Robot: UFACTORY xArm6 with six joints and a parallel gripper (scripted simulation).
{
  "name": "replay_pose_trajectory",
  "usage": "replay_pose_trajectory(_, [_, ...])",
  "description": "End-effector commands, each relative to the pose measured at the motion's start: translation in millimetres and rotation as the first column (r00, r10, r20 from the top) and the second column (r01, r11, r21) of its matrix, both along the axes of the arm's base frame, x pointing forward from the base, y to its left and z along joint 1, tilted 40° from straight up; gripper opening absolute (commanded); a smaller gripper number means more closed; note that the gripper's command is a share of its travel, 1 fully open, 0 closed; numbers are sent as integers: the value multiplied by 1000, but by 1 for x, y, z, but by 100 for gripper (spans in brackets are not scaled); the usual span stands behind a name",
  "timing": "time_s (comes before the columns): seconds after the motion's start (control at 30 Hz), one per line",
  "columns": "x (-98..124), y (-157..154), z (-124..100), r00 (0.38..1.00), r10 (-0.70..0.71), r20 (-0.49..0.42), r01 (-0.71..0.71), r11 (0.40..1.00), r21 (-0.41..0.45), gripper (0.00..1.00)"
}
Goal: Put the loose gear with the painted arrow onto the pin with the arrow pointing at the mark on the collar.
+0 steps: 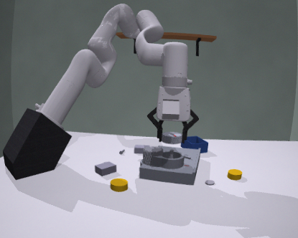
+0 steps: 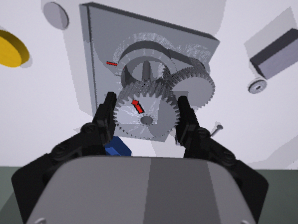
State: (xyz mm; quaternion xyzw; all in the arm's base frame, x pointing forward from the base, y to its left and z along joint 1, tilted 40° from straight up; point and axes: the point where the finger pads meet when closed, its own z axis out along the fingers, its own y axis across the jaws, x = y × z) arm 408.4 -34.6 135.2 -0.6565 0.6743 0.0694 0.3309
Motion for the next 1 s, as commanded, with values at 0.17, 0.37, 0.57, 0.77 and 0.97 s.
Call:
replay_pose_trajectory(0.17, [1, -1, 1, 999, -34, -20, 34, 999, 13, 0])
replay_pose_trajectory(0.37, [1, -1, 1, 996, -73, -48, 75, 997, 30, 0])
replay_pose_trajectory(0.57, [1, -1, 1, 990, -114, -79, 118, 992, 47, 0])
replay_pose_trajectory(0.77, [1, -1, 1, 979, -164, -118, 172, 983, 66, 0])
replay_pose_trajectory(0.97, [1, -1, 1, 957, -231, -174, 249, 964, 89, 0])
